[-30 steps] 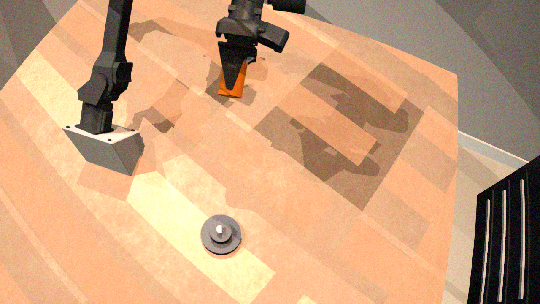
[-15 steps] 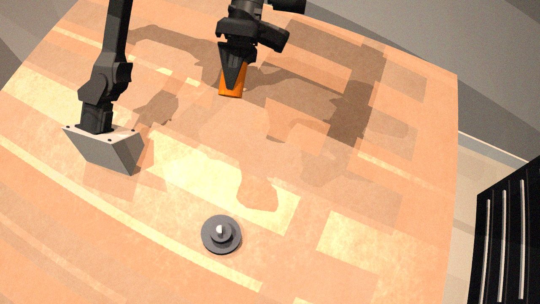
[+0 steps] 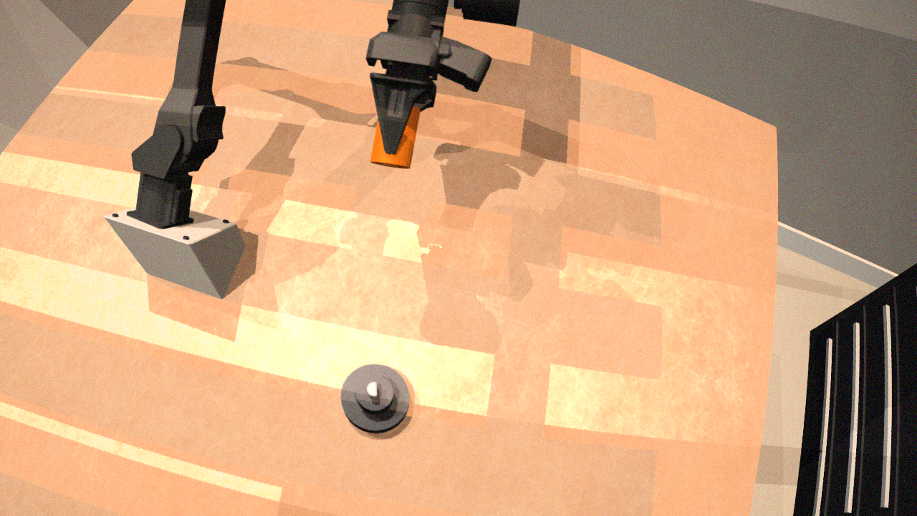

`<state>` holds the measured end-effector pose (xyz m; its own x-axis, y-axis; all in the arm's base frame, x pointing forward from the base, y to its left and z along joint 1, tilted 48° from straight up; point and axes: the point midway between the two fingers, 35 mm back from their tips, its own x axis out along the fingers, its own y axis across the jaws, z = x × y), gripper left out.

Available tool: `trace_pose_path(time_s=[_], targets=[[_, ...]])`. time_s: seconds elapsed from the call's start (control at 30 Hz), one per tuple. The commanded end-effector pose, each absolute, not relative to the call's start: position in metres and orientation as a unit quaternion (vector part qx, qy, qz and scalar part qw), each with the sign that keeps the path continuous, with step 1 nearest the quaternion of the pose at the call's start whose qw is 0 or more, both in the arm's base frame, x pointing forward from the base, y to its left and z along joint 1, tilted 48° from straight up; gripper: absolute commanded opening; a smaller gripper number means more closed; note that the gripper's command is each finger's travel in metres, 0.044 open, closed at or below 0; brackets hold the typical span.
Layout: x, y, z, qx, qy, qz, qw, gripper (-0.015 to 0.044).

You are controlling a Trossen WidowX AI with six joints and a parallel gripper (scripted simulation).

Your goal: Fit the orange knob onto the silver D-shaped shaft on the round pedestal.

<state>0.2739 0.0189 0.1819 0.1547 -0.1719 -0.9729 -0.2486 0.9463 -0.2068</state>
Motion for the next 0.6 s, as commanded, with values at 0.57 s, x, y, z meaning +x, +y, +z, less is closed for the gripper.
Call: trace_pose_path(time_s=[0.57], targets=[[0.273, 0.037, 0.146, -0.004, 0.668, 0.191, 0.719, 0.0000]])
